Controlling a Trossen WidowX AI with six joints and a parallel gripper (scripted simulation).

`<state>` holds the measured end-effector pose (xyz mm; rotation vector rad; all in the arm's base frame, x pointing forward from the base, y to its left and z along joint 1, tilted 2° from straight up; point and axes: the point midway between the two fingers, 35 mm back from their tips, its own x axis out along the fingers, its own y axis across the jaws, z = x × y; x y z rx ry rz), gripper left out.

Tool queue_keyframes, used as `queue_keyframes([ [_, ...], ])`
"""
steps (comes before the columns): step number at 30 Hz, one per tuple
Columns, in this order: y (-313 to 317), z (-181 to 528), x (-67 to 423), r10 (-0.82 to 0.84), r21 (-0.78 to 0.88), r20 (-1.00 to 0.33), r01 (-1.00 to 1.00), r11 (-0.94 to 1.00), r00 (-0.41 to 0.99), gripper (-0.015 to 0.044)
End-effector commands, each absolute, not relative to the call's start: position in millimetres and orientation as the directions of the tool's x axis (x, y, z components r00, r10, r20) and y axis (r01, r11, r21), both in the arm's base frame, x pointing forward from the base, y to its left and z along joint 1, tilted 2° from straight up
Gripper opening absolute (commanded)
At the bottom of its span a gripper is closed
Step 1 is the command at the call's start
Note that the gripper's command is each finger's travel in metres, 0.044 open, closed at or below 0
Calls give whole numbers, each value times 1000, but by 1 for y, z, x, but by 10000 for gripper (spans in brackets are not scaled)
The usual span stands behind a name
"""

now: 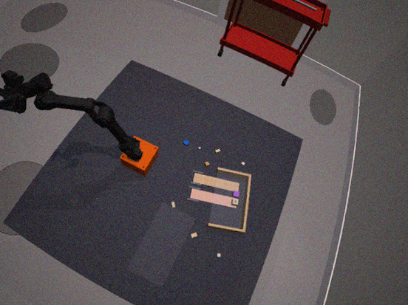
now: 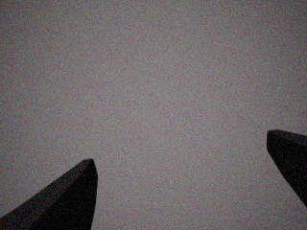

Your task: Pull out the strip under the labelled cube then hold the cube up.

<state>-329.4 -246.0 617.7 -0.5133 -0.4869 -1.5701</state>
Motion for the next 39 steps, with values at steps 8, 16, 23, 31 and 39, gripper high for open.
queue_keyframes([
  [8,-323,605,-265,-810,67,585,992,102,44,400],
  [16,-388,578,-167,-825,113,543,960,258,158,400],
  [23,-427,537,-64,-845,206,459,893,401,273,400],
  [31,-430,481,65,-834,276,325,799,534,445,400],
  [39,-389,413,186,-764,303,150,706,640,627,400],
])
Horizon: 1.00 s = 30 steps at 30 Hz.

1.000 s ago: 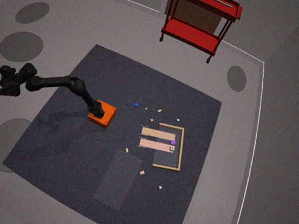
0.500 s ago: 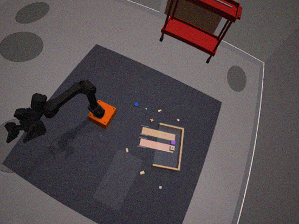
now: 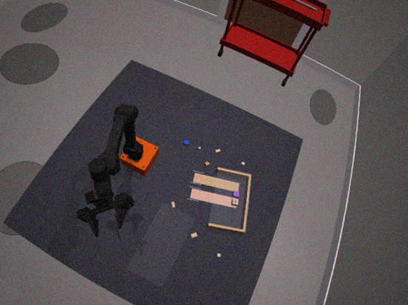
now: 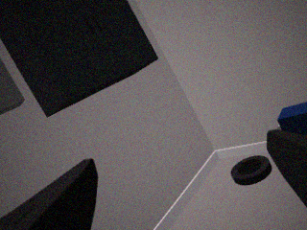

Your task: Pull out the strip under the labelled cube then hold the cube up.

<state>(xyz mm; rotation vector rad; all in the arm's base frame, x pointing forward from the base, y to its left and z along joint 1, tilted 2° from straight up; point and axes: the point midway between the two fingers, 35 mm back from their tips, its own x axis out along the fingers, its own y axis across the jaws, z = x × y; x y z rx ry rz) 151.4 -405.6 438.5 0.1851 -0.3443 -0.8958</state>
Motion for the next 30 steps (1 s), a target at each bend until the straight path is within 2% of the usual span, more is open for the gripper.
queue_keyframes([
  [1,-380,404,200,-750,303,126,694,653,649,400],
  [8,-304,339,281,-611,291,-55,598,747,790,400],
  [15,-208,272,329,-430,226,-238,480,848,871,400],
  [22,-109,204,339,-239,118,-412,312,943,879,400],
  [30,-18,136,311,-65,-18,-578,67,998,813,400],
])
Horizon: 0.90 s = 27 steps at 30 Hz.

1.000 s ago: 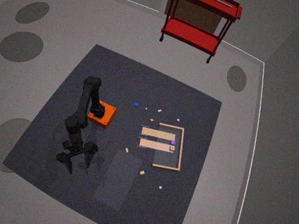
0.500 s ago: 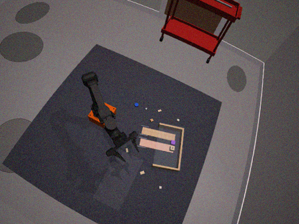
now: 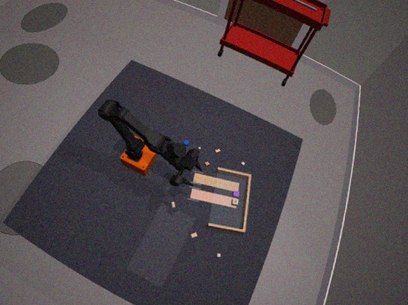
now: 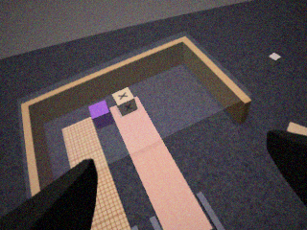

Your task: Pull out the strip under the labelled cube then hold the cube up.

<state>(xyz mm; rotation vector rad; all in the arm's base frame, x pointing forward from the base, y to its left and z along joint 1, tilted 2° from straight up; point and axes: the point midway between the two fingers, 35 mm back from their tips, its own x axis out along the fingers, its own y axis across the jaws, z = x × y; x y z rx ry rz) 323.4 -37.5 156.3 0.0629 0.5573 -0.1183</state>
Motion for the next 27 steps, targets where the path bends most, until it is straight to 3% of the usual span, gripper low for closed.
queue_keyframes([
  [1,-16,135,310,-62,-21,-581,61,998,811,400],
  [20,-16,135,310,-62,-21,-581,61,998,811,400],
  [27,-24,114,336,-67,-74,-771,15,997,634,216],
])
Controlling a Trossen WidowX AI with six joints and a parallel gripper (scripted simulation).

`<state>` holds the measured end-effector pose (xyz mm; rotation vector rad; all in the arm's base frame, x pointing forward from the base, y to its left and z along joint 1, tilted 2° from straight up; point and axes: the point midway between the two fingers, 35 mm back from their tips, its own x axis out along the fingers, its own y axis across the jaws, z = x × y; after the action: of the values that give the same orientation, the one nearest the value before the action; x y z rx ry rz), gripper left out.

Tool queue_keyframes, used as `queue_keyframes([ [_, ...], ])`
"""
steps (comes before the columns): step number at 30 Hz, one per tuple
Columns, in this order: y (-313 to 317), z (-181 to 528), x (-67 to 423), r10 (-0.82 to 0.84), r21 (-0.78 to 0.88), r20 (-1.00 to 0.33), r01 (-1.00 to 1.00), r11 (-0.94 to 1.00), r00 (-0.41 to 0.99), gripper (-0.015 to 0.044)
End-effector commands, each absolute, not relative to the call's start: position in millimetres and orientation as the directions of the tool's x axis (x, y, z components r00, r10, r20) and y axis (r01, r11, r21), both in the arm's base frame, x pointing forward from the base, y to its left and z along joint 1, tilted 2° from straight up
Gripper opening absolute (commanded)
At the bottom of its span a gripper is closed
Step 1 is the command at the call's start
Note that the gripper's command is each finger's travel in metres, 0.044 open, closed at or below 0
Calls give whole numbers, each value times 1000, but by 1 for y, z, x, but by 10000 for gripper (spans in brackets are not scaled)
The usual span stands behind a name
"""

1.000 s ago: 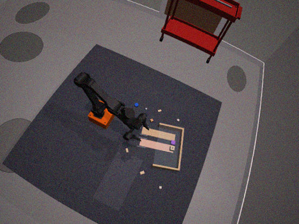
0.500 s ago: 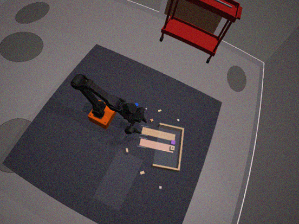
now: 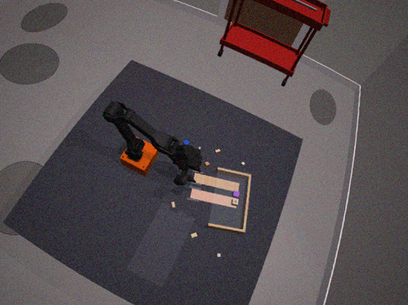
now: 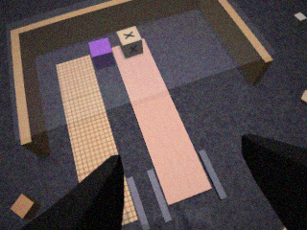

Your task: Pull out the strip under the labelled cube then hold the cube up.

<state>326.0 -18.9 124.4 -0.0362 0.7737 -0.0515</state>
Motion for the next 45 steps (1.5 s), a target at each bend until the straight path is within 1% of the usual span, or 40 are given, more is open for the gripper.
queue_keyframes([
  [1,-25,109,340,-66,-80,-800,4,997,597,190],
  [8,-36,70,363,-54,-83,-951,-86,993,304,6],
  [13,-44,37,372,-32,-43,-997,-150,988,73,0],
  [15,-46,28,373,-25,-26,-1000,-166,986,10,0],
  [45,-44,-13,377,-24,-24,-1000,-168,986,2,0],
])
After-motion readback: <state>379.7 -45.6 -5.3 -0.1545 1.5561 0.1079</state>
